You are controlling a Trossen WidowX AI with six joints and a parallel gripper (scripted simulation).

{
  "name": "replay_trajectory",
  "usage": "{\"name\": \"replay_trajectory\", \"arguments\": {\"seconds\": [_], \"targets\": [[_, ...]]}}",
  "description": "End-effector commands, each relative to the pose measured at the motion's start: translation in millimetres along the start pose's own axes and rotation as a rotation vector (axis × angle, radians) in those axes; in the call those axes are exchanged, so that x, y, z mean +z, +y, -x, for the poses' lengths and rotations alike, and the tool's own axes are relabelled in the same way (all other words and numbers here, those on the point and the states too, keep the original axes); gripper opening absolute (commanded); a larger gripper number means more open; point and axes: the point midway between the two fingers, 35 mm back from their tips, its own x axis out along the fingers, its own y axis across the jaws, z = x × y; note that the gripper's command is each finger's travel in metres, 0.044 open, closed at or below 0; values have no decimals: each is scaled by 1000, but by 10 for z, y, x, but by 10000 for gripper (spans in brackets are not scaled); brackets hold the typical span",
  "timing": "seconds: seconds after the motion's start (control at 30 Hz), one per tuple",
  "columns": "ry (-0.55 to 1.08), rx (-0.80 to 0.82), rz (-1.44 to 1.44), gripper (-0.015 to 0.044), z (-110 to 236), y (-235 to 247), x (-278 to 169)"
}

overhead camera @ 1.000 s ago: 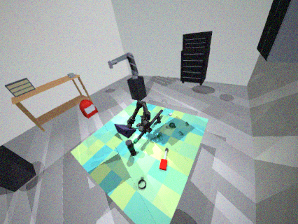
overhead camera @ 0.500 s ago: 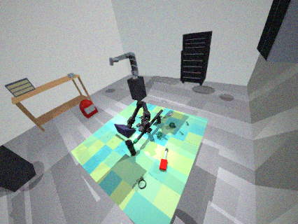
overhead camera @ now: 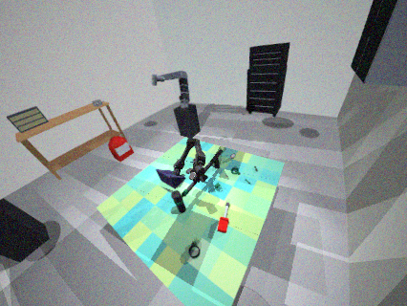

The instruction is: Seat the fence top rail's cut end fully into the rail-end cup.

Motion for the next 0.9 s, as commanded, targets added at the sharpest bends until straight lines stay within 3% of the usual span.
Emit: {"name": "replay_trajectory", "arguments": {"seconds": [0.0, 0.87], "targets": [[-36, 24, -6, 0, 97, 36, 120], [-36, 24, -6, 0, 109, 35, 206]]}}
